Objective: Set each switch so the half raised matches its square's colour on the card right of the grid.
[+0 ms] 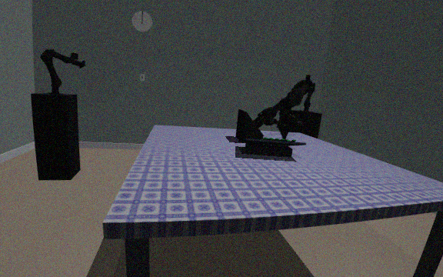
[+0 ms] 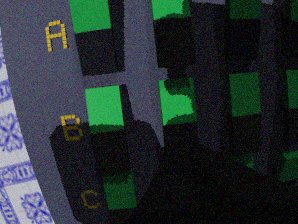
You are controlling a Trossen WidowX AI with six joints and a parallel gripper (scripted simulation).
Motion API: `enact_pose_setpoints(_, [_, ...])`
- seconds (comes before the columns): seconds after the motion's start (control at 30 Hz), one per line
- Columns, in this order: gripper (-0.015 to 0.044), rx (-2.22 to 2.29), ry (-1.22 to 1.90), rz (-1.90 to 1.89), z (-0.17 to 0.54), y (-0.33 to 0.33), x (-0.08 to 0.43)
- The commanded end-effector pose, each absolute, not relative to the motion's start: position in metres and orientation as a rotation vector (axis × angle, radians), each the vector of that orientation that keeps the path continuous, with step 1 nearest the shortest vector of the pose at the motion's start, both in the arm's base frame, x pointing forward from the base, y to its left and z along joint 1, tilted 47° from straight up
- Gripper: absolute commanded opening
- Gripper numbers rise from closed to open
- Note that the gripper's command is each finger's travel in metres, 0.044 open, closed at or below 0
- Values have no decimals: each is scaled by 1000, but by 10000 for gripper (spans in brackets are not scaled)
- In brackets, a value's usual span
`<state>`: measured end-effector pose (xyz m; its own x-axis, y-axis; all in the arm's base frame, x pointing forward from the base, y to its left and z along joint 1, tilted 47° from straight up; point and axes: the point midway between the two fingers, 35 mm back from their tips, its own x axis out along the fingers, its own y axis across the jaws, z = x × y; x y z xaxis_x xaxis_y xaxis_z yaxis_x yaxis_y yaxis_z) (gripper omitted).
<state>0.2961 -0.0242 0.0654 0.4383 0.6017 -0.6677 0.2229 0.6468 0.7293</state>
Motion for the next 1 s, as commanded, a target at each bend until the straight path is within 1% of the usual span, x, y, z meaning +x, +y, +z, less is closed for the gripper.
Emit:
enact_pose_setpoints(0.0, [0,877,1127,272,64,-25,297])
enact_pose_setpoints(0.97, [0,877,1126,272,62,-22,298])
